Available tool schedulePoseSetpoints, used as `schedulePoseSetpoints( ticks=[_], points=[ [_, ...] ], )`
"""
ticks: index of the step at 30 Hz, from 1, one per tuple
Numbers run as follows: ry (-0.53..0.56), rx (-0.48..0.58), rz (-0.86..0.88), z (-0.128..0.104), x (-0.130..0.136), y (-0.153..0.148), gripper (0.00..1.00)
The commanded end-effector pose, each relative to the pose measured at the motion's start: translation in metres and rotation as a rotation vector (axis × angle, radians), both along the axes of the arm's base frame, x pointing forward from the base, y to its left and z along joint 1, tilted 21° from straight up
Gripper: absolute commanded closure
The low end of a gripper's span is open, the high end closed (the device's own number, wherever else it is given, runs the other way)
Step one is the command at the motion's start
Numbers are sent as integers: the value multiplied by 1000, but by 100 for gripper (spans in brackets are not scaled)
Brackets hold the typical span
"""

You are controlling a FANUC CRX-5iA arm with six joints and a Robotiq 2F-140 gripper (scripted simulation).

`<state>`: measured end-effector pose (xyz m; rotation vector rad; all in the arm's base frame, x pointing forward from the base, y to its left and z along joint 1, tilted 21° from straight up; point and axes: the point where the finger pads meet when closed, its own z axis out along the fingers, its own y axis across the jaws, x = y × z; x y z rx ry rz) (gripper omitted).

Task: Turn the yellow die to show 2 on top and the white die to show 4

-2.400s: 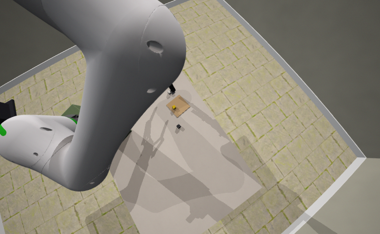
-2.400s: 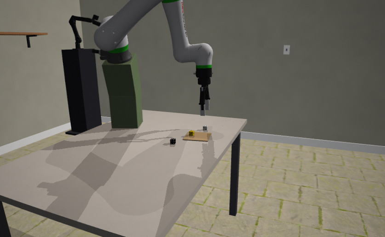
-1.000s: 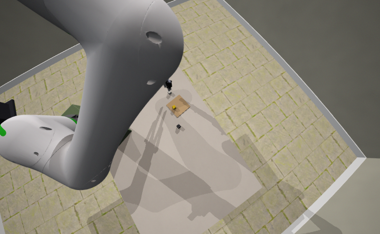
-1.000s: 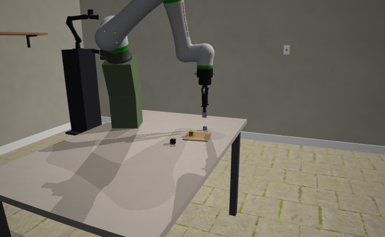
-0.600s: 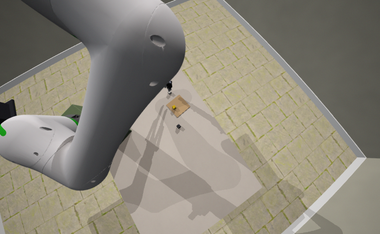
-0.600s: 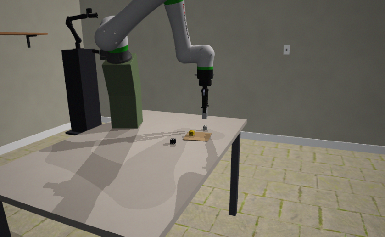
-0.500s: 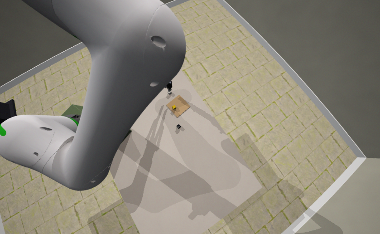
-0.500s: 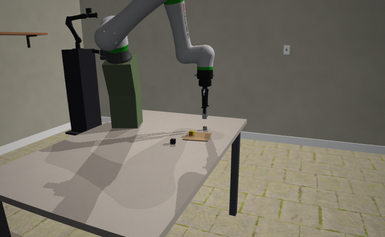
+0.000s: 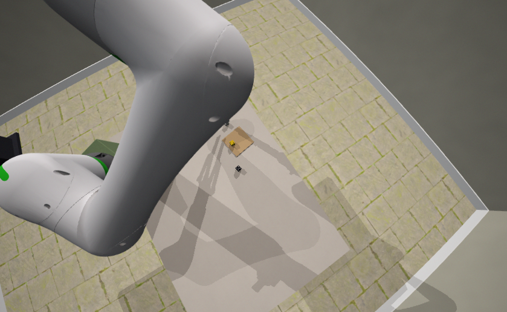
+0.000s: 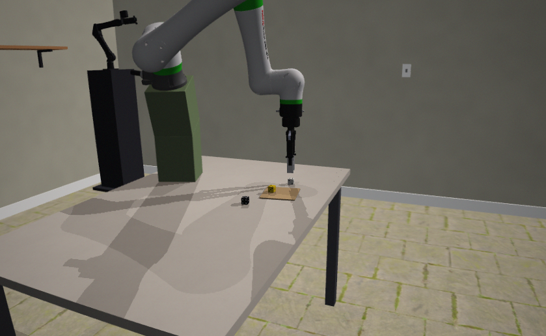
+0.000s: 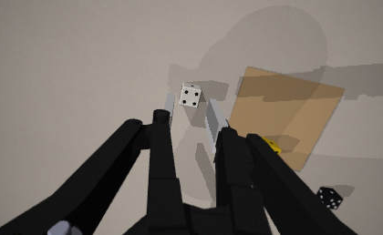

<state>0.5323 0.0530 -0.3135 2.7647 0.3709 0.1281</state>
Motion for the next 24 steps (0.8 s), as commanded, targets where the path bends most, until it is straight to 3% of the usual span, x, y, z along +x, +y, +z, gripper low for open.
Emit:
schedulePoseSetpoints(
  ticks=[1,24],
  points=[
    [-1,0,0,-1,0,0,75],
    [-1,0,0,-21,4,-7,75]
  ],
)
